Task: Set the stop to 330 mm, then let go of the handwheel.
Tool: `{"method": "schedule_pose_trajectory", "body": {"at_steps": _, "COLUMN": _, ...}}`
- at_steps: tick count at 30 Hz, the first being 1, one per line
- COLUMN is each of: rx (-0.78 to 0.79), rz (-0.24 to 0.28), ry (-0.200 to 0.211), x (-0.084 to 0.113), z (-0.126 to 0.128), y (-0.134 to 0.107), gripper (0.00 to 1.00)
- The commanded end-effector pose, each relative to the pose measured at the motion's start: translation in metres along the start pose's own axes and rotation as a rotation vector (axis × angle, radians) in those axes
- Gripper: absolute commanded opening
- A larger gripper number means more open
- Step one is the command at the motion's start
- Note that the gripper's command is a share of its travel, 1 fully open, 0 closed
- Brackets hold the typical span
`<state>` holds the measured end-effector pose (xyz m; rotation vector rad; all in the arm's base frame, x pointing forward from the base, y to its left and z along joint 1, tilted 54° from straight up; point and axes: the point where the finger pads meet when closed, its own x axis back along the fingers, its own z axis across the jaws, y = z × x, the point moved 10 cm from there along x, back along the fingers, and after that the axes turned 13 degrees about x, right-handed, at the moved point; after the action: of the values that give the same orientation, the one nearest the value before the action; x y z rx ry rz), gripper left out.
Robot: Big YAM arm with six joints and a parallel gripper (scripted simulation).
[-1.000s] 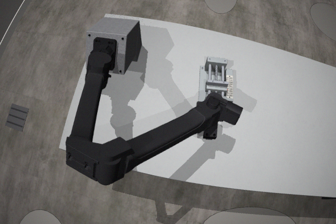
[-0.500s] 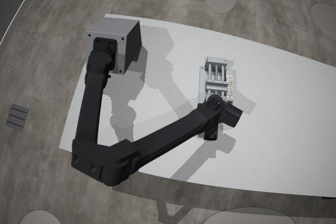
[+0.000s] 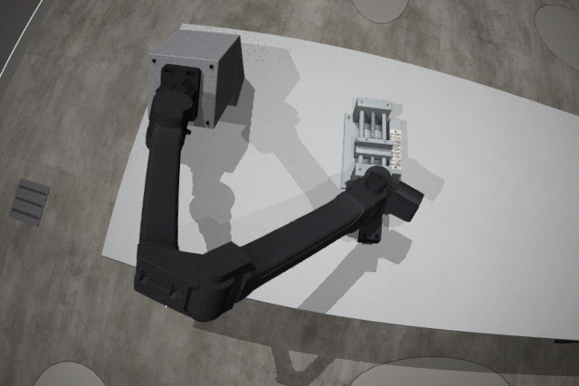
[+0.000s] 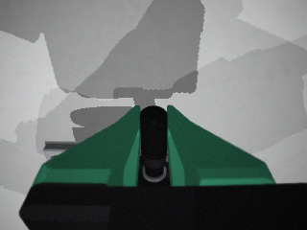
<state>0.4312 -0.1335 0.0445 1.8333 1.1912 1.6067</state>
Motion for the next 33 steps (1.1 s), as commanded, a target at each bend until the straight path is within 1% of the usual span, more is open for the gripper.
{"method": "schedule_pose_trajectory", "body": {"at_steps": 1, "rx": 0.003, "rz": 0.013, "ry": -0.022, "x": -0.013, "z": 0.005, "y": 0.002, "gripper": 0.06}}
{"method": "schedule_pose_trajectory", "body": {"at_steps": 11, "rx": -0.01, "rz": 0.013, "ry": -0.022, "x": -0.015, "z": 0.021, "y": 0.006, "gripper": 0.06}}
{"method": "schedule_pose_trajectory", "body": {"at_steps": 14, "rx": -0.018, "rz": 0.008, "ry": -0.016, "x": -0.016, "z": 0.024, "y": 0.007, "gripper": 0.06}}
{"method": "schedule_pose_trajectory", "body": {"at_steps": 17, "rx": -0.011, "rz": 0.012, "ry": -0.022, "x": -0.015, "z": 0.024, "y": 0.007, "gripper": 0.06}}
{"method": "schedule_pose_trajectory", "body": {"at_steps": 19, "rx": -0.009, "rz": 0.011, "ry": -0.021, "x": -0.014, "z": 0.026, "y": 0.007, "gripper": 0.06}}
{"method": "schedule_pose_trajectory", "body": {"at_steps": 21, "rx": 0.002, "rz": 0.007, "ry": -0.005, "x": -0.005, "z": 0.034, "y": 0.004, "gripper": 0.06}}
{"method": "schedule_pose_trajectory", "body": {"at_steps": 24, "rx": -0.002, "rz": 0.008, "ry": -0.006, "x": -0.006, "z": 0.036, "y": 0.005, "gripper": 0.06}}
{"method": "schedule_pose_trajectory", "body": {"at_steps": 27, "rx": 0.011, "rz": 0.004, "ry": 0.01, "x": 0.004, "z": 0.045, "y": 0.002, "gripper": 0.06}}
{"method": "schedule_pose_trajectory", "body": {"at_steps": 33, "rx": -0.006, "rz": 0.003, "ry": 0.003, "x": -0.002, "z": 0.045, "y": 0.007, "gripper": 0.06}}
